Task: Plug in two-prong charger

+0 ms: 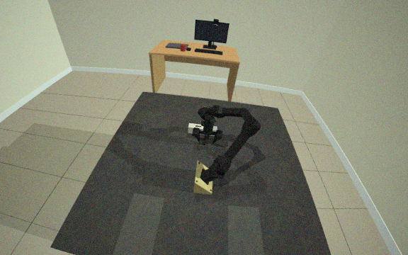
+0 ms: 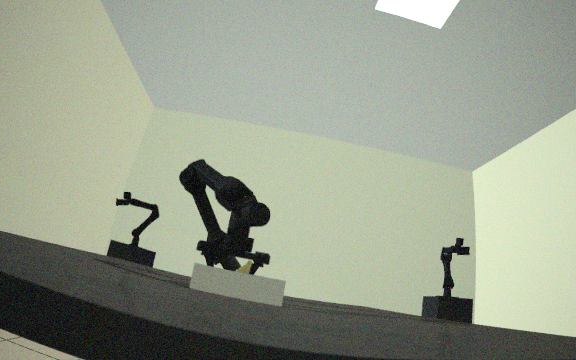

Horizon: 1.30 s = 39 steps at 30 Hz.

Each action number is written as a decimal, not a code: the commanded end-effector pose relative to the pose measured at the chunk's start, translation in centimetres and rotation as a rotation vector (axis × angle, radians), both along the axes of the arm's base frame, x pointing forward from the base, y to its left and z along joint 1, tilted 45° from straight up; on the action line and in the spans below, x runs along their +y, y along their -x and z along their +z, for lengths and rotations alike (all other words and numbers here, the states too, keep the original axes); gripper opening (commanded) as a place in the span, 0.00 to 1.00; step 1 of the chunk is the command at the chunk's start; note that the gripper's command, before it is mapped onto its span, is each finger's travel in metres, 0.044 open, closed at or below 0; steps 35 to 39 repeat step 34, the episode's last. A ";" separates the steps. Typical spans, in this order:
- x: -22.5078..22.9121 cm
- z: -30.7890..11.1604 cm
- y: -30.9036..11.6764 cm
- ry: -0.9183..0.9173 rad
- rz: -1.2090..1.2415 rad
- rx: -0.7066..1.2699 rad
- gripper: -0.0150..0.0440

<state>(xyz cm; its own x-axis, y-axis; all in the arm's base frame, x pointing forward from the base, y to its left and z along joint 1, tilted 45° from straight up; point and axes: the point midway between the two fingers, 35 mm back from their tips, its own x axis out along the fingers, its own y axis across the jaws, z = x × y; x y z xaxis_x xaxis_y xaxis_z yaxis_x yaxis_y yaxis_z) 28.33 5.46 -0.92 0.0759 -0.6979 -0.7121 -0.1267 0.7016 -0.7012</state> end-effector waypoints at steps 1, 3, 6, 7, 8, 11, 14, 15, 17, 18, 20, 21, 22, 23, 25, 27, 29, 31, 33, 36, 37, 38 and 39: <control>-0.1 -0.1 0.6 -0.003 -0.006 0.003 1.00; 0.1 0.0 0.2 -0.002 0.009 -0.008 1.00; 1.6 1.1 -0.3 -0.029 0.133 -0.134 1.00; 2.4 1.7 -0.5 -0.040 0.189 -0.188 1.00; 3.1 2.4 -0.6 -0.050 0.244 -0.241 1.00; 5.2 4.7 -0.7 -0.074 0.390 -0.390 1.00; 5.6 5.3 -0.6 -0.078 0.421 -0.424 1.00; 5.6 5.3 -0.6 -0.078 0.421 -0.424 1.00; 5.6 5.3 -0.6 -0.078 0.421 -0.424 1.00; 5.6 5.3 -0.6 -0.078 0.421 -0.424 1.00; 5.6 5.3 -0.6 -0.078 0.421 -0.424 1.00; 5.6 5.3 -0.6 -0.078 0.421 -0.424 1.00; 5.6 5.3 -0.6 -0.078 0.421 -0.424 1.00; 5.6 5.3 -0.6 -0.078 0.421 -0.424 1.00; 5.6 5.3 -0.6 -0.078 0.421 -0.424 1.00; 5.6 5.3 -0.6 -0.078 0.421 -0.424 1.00; 5.6 5.3 -0.6 -0.078 0.421 -0.424 1.00; 5.6 5.3 -0.6 -0.078 0.421 -0.424 1.00; 5.6 5.3 -0.6 -0.078 0.421 -0.424 1.00; 5.6 5.3 -0.6 -0.078 0.421 -0.424 1.00; 5.6 5.3 -0.6 -0.078 0.421 -0.424 1.00; 5.6 5.3 -0.6 -0.078 0.421 -0.424 1.00; 5.6 5.3 -0.6 -0.078 0.421 -0.424 1.00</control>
